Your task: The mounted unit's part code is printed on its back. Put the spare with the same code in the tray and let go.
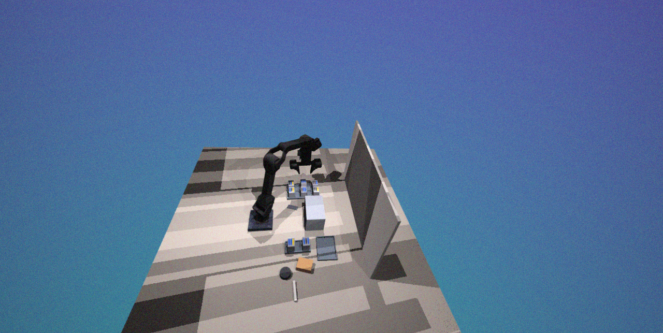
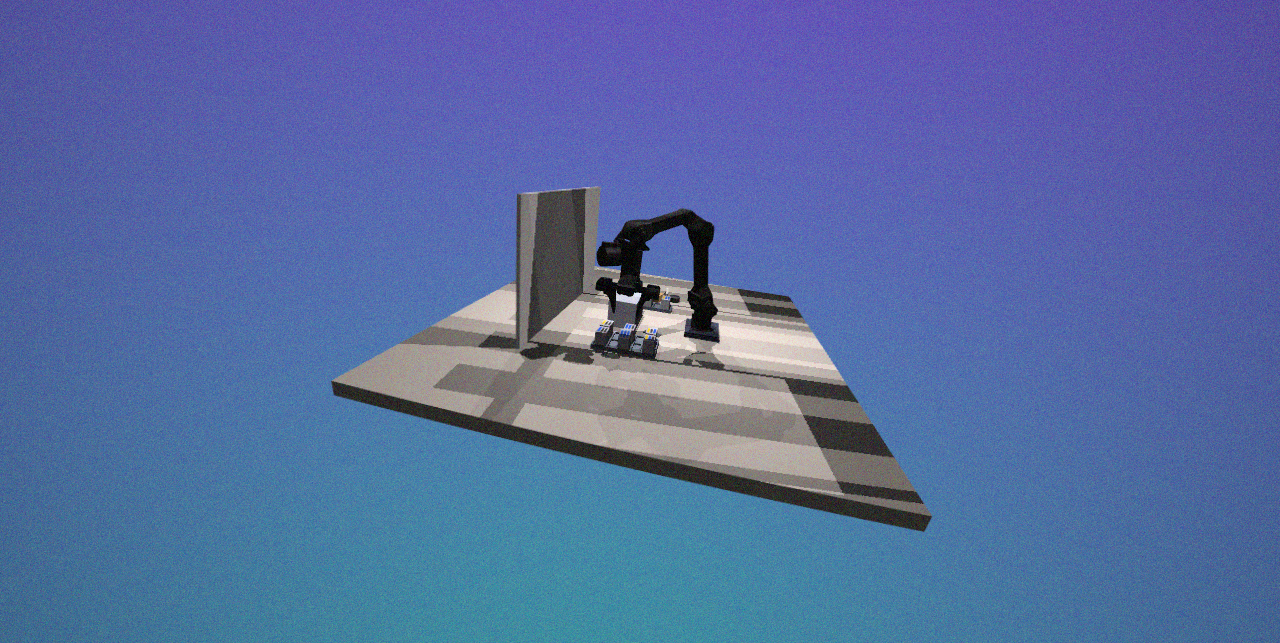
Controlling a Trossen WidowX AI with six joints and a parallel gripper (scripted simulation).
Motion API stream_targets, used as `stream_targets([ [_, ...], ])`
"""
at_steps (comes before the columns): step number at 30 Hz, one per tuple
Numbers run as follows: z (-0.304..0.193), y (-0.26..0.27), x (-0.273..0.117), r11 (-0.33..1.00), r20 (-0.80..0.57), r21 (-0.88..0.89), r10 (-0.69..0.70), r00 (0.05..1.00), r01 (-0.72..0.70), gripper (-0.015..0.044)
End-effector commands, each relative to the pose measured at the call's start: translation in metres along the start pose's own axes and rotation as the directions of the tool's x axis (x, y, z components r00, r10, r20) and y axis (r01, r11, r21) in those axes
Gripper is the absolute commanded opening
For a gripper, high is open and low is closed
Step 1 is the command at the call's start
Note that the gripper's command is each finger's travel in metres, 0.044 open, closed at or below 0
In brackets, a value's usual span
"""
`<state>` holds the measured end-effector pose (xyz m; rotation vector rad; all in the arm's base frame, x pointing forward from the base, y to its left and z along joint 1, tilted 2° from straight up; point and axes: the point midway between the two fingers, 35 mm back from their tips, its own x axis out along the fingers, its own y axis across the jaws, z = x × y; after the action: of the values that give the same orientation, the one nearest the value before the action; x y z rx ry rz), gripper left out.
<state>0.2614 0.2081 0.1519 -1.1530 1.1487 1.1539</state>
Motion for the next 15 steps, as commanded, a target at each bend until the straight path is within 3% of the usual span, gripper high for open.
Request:
stream_targets([
  [1,-0.004,0.003,0.021,1.0,-0.018,-0.005,0.012,1.0,-0.012,0.03],
  [15,-0.004,0.002,0.034,1.0,-0.018,-0.005,0.012,1.0,-0.012,0.03],
])
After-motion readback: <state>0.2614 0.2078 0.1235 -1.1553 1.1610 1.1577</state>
